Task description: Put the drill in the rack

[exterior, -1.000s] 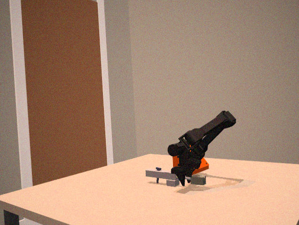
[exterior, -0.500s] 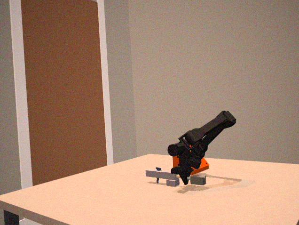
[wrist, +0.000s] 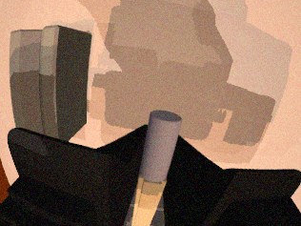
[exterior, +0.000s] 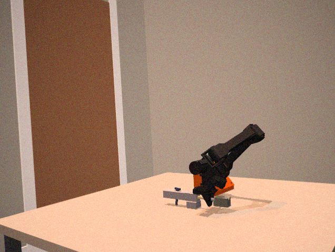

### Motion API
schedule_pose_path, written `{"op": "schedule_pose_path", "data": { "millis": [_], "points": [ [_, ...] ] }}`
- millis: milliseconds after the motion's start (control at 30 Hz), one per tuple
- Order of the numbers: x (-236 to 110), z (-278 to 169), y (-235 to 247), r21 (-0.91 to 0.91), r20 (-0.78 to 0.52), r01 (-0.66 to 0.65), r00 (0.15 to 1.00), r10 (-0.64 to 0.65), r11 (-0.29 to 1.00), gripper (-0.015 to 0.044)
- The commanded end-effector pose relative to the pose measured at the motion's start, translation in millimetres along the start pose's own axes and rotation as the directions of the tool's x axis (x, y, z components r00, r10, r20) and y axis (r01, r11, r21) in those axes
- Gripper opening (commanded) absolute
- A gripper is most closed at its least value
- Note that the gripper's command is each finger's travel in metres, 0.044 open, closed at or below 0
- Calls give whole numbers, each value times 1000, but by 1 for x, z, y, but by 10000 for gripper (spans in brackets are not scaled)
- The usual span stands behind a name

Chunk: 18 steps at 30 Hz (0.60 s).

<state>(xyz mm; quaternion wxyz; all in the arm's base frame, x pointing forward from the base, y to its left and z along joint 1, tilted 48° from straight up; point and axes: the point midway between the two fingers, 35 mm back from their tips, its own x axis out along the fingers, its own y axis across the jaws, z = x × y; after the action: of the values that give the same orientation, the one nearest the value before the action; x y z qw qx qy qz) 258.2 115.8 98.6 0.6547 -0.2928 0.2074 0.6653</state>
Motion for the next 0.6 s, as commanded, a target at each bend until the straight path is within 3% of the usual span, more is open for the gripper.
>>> {"op": "schedule_pose_path", "data": {
  "millis": [0, 567],
  "points": [
    [0, 5, 0, 1, -6, 1, 1000, -1, 1000, 0],
    [0, 32, 0, 1, -4, 2, 1000, -2, 1000, 0]
  ]
}}
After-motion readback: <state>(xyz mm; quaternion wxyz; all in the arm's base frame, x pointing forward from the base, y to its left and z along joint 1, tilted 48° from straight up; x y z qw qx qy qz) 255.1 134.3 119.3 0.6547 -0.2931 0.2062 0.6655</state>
